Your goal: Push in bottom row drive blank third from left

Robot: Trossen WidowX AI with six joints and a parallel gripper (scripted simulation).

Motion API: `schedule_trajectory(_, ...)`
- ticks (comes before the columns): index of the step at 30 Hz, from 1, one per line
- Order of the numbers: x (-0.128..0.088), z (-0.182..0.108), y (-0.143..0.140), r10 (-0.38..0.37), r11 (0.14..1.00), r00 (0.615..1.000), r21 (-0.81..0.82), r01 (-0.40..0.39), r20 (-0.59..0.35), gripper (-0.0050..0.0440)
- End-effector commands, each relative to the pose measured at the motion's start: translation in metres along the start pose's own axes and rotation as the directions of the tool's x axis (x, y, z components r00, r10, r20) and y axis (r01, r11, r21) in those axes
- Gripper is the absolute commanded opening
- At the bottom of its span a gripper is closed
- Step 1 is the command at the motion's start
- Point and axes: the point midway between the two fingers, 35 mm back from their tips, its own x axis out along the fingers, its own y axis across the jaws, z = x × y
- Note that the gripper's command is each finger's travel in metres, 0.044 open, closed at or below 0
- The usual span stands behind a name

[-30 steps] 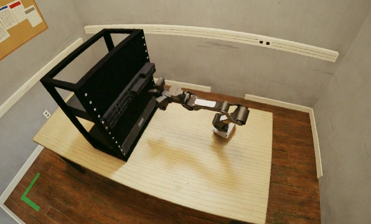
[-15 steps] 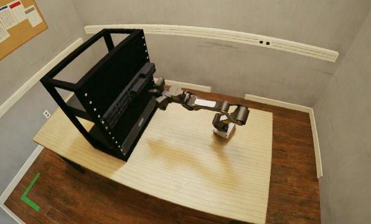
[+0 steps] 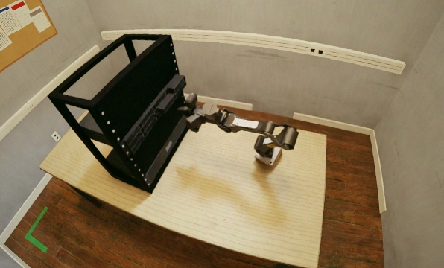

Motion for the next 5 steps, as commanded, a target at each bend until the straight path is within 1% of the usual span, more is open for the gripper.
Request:
schedule_trajectory(1,-0.0024,0.0007,-0.0015,-0.004,1.000,1.000,-0.001,0.004,0.004,-0.0050)
schedule_trajectory(5,-0.0024,0.0007,-0.0015,-0.004,1.000,1.000,-0.001,0.004,0.004,-0.0050)
